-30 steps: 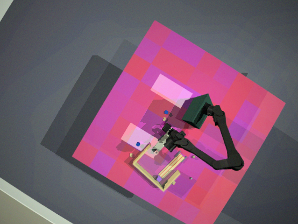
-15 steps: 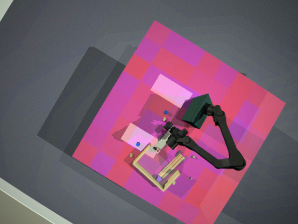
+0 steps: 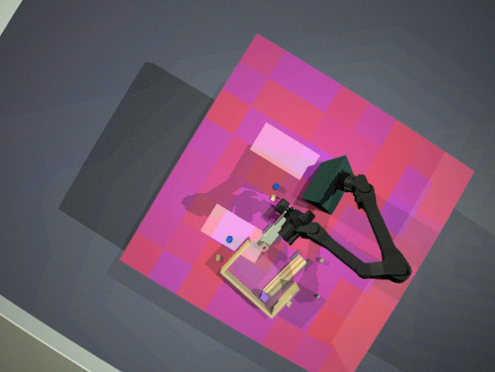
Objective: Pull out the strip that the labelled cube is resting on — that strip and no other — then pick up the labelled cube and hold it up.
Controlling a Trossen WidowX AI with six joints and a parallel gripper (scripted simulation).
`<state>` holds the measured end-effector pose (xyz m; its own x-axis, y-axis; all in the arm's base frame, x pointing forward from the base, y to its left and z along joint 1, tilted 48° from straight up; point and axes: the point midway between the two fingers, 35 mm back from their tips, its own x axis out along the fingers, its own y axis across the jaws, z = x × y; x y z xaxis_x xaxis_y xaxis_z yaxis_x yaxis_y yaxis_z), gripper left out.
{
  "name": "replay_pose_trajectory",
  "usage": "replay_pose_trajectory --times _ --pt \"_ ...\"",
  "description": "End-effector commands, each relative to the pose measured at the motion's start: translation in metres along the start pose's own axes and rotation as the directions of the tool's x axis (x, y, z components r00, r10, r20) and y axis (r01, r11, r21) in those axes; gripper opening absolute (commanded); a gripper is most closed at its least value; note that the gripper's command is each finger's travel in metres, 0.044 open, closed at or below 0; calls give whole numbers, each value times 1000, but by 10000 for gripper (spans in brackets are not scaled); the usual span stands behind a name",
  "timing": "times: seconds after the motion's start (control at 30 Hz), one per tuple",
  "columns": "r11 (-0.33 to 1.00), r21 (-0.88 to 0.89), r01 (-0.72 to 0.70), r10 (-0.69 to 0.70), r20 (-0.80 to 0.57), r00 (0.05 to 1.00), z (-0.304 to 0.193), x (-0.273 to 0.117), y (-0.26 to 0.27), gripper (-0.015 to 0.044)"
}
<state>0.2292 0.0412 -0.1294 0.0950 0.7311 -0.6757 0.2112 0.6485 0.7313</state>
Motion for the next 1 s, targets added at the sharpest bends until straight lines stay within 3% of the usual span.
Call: replay_pose_trajectory --times 0.0,0.97 --pt "1000 5 2 -1 -37 999 -17 5 2 0" --pt "1000 5 2 -1 -37 999 -22 5 2 0"
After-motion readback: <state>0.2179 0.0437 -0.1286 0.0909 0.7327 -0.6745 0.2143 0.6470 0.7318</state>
